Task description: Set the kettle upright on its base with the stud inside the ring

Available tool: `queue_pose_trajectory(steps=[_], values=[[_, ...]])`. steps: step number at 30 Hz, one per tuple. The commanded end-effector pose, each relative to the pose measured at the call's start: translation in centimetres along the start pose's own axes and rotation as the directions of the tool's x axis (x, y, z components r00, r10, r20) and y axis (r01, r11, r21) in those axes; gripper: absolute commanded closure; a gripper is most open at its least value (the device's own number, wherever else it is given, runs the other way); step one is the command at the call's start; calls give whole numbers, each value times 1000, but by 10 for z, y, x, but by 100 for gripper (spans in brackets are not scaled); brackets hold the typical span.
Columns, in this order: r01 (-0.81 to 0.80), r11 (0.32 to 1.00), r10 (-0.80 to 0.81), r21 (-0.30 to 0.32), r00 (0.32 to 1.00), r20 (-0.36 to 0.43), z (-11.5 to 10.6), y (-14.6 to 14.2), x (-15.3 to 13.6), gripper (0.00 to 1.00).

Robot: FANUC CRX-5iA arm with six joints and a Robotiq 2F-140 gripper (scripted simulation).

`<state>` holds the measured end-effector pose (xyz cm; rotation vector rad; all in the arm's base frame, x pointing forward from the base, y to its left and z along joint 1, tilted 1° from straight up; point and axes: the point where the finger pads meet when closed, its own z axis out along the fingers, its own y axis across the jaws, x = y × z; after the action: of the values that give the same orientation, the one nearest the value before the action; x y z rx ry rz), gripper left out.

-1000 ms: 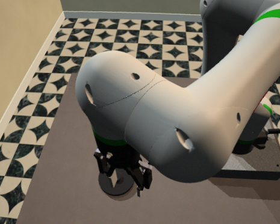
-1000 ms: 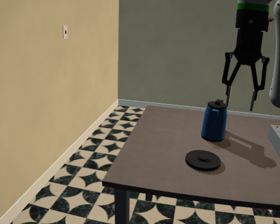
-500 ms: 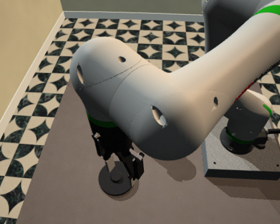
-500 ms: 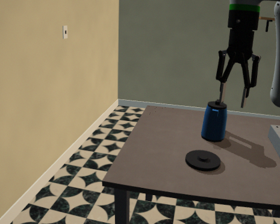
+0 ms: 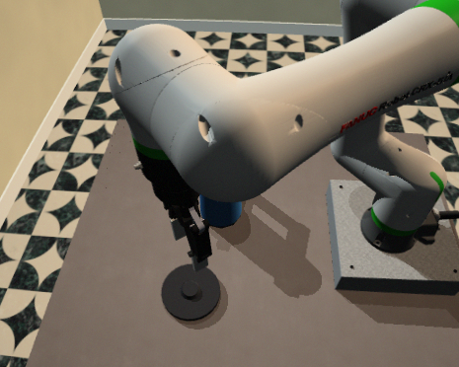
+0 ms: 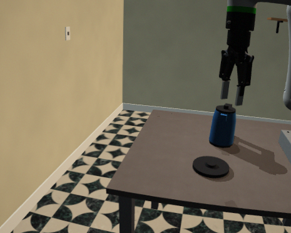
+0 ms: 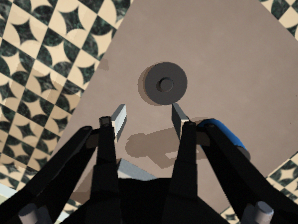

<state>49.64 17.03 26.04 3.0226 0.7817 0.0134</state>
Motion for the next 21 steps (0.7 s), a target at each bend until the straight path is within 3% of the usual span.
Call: queue_pose_trajectory(steps=[1, 5, 10, 12, 21], values=[[-192, 981, 192, -1, 981, -2, 1, 30, -11, 53], [-373, 928, 373, 0, 928, -2, 2, 59, -24, 53], [-589, 808, 589, 0, 808, -2, 4, 94, -44, 53], [-589, 808, 589, 0, 808, -2, 4, 94, -44, 53], [-884, 467, 884, 2, 467, -2, 8, 155, -86, 53]])
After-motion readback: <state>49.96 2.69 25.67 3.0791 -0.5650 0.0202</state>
